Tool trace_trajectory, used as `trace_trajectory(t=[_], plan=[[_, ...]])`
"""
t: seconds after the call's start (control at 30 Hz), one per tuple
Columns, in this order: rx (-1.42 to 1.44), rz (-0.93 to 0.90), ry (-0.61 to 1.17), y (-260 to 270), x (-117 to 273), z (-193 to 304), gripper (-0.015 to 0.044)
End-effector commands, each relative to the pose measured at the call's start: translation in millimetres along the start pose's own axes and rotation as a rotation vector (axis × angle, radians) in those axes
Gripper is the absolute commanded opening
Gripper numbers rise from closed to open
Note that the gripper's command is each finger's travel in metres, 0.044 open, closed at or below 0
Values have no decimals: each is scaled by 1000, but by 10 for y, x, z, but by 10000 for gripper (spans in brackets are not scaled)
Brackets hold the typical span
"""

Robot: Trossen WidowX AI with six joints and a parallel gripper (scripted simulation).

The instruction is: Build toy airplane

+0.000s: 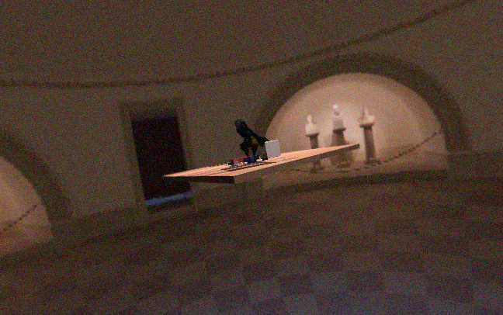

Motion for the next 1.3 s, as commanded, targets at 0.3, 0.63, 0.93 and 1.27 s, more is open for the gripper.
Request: trace_trajectory(t=[0.3, 0.63, 0.93, 1.27], plan=[[8, 8, 2, 4, -230, 13, 440], [8, 8, 2, 4, -240, 14, 230], [8, 8, 2, 4, -240, 14, 111], [6, 8, -58, 29, 10, -16, 0]])
Point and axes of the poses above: the point midway between the two fingers, 35 mm back from their tips, its own x axis back along the fingers, its own y axis across the jaws, z = x × y, the point moved 5 cm from there along x, back along the fingers, and after that the axes turned 14 degrees about x, right-handed, at the moved point
